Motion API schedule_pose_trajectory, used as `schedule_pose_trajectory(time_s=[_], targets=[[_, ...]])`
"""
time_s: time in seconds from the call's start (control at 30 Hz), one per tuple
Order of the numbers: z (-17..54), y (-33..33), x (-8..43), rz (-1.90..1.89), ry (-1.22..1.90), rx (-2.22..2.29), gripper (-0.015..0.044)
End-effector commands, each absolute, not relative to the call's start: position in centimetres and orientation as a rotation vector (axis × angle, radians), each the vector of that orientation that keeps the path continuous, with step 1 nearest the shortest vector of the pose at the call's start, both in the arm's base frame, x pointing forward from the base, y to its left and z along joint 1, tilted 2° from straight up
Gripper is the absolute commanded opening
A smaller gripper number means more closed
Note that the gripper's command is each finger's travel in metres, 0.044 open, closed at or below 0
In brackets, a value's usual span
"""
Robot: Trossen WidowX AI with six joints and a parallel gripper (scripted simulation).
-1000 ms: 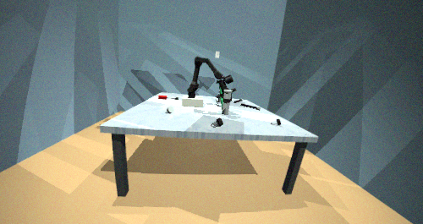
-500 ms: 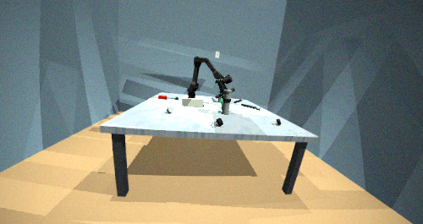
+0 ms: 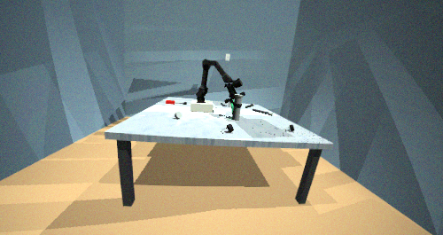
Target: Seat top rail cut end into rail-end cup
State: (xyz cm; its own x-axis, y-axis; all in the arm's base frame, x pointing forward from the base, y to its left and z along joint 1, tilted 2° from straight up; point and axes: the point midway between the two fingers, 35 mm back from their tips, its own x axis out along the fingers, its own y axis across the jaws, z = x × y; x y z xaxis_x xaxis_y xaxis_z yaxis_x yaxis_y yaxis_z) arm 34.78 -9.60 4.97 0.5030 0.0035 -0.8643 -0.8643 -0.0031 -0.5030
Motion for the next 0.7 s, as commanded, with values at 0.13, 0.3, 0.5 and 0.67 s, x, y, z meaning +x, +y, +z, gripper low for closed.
schedule_pose_trajectory(time_s=[0.13,0.3,0.5,0.67], targets=[[4.9,-9.74,34.23,0.854,0.778,-1.442,0.0],[4.89,-9.77,33.84,0.887,0.75,-1.463,0.0],[4.88,-9.8,33.65,0.902,0.736,-1.473,0.0],[4.89,-9.78,33.74,0.895,0.743,-1.468,0.0]])
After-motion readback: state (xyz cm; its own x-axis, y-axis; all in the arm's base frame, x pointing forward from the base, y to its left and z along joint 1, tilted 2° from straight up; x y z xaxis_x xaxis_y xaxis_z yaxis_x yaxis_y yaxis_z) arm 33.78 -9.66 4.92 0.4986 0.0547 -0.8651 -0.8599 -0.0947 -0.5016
